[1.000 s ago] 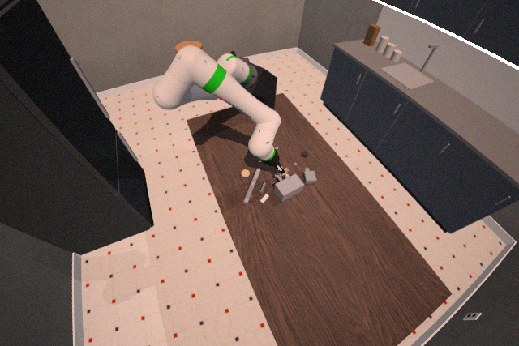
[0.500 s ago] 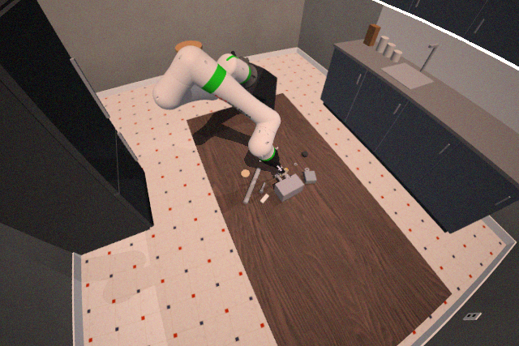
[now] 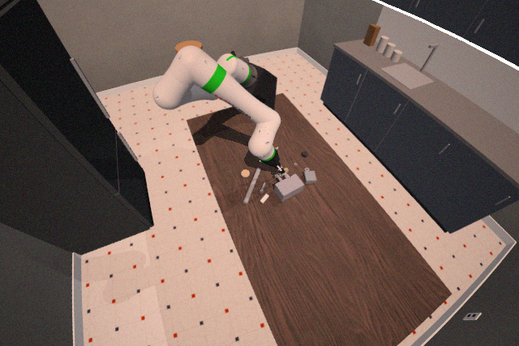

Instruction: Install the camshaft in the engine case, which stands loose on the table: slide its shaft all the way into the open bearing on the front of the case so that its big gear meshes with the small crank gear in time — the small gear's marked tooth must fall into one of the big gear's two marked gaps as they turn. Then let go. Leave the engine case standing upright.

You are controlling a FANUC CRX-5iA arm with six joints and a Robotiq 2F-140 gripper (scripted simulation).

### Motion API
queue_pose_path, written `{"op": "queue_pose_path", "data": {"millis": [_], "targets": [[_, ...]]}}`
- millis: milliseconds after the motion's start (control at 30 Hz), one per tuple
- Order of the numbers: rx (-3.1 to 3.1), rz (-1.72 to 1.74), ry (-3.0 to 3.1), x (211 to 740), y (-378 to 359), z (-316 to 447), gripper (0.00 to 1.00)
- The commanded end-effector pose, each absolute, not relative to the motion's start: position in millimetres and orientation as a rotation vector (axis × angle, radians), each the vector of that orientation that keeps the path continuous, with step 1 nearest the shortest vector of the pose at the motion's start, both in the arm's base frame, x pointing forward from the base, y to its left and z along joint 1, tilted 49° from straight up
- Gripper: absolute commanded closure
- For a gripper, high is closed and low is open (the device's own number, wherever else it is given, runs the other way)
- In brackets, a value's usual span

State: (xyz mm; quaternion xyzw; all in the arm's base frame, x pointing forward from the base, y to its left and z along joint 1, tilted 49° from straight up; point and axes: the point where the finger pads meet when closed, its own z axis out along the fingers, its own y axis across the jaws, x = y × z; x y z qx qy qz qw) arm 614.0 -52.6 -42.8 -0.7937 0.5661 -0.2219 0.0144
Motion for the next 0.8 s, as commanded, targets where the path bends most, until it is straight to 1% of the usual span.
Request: {"op": "queue_pose_path", "data": {"millis": [0, 767], "targets": [[-2.471, -0.692, 1.761, 614, -52, -42, 0.73], [-2.471, -0.692, 1.761, 603, -45, -15, 0.73]]}}
